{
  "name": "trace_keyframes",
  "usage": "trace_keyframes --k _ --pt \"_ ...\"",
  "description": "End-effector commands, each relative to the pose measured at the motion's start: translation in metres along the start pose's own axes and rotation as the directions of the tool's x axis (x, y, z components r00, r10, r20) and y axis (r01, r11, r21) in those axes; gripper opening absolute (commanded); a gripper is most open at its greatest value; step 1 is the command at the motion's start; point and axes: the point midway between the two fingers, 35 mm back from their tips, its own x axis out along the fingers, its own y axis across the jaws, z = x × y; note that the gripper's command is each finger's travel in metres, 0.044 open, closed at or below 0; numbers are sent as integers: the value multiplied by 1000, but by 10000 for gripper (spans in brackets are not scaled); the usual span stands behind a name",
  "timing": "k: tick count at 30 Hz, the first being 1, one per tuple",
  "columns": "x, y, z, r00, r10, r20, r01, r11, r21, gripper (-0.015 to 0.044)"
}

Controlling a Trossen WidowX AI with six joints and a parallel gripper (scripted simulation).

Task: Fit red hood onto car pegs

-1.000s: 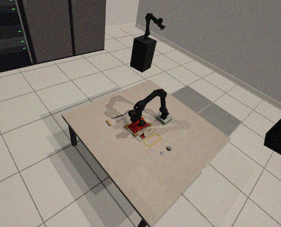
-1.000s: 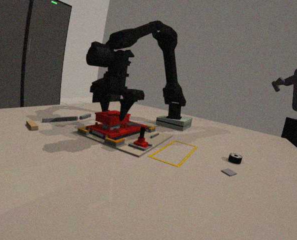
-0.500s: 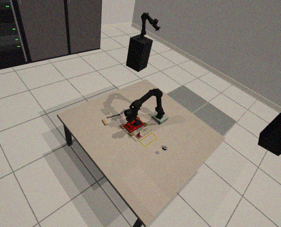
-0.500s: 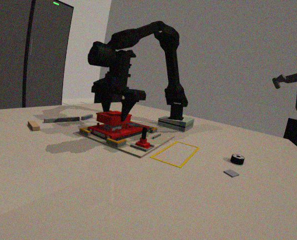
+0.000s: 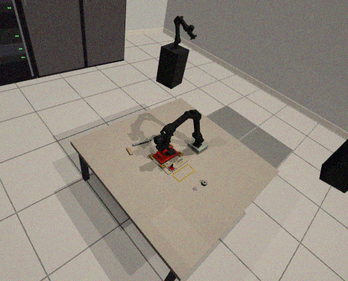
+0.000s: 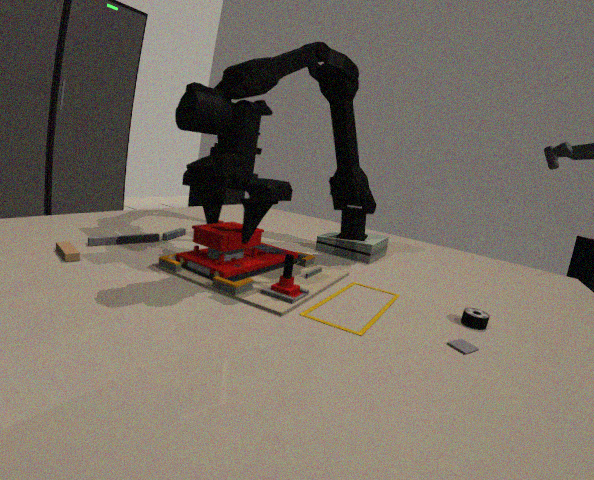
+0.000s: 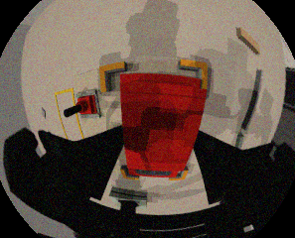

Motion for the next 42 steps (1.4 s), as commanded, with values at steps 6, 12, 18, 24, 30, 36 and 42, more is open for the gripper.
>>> trace_keyframes --k 6,12,18,24,30,36,42 --pt "3 0 1 1000 0 3 0 1000 -5 0" --pt "6 0 1 1000 0 3 0 1000 -5 0" --pt "9 0 1 1000 0 3 0 1000 -5 0" --pt "11 0 1 1000 0 3 0 1000 -5 0" --pt "14 0 1 1000 0 3 0 1000 -5 0" --pt "17 0 1 1000 0 3 0 1000 -5 0" --pt "18 0 1 1000 0 3 0 1000 -4 0"
